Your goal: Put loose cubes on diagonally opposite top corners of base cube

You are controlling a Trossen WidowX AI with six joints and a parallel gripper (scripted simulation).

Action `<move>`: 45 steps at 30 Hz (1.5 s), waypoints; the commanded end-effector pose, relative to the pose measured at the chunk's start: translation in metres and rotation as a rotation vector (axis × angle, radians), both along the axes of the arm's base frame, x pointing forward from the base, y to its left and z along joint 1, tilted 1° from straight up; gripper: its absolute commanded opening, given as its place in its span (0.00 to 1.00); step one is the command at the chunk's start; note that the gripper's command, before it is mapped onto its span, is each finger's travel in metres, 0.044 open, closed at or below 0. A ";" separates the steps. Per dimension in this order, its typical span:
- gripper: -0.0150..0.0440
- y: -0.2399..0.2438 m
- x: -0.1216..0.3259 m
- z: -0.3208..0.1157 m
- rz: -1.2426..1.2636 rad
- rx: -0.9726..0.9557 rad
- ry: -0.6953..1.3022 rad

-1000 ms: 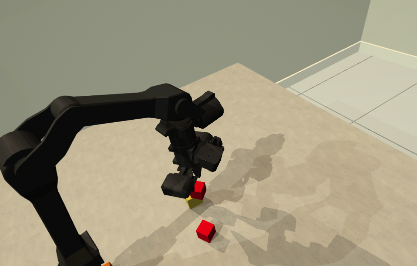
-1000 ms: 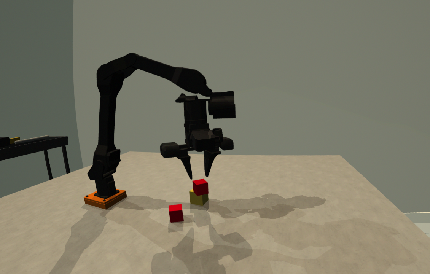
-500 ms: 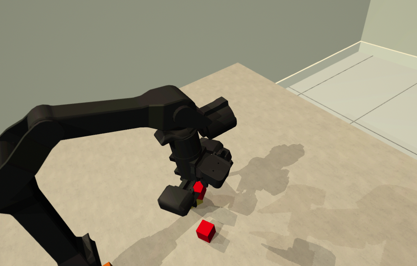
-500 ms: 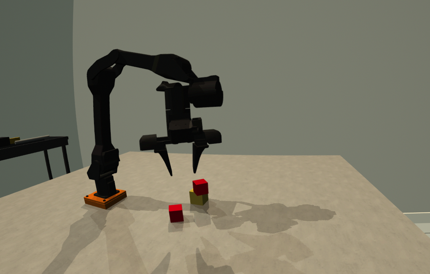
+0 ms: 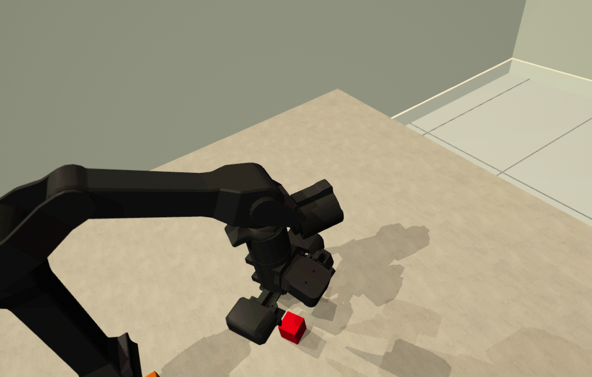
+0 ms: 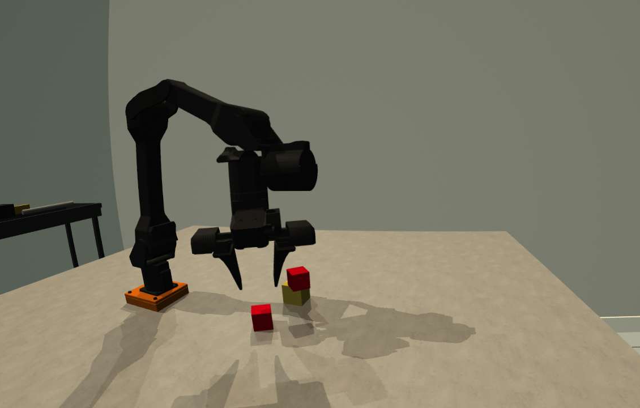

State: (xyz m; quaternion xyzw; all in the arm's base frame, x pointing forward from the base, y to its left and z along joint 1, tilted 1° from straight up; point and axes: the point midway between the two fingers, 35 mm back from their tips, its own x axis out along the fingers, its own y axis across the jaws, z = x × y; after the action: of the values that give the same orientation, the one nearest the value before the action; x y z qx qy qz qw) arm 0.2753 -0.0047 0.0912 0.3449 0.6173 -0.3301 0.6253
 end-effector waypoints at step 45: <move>0.43 0.000 0.000 -0.052 0.038 0.003 -0.010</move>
State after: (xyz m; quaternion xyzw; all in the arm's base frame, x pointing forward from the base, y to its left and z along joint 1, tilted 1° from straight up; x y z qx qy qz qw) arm 0.2751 -0.0049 0.0347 0.3389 0.6193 -0.3230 0.6304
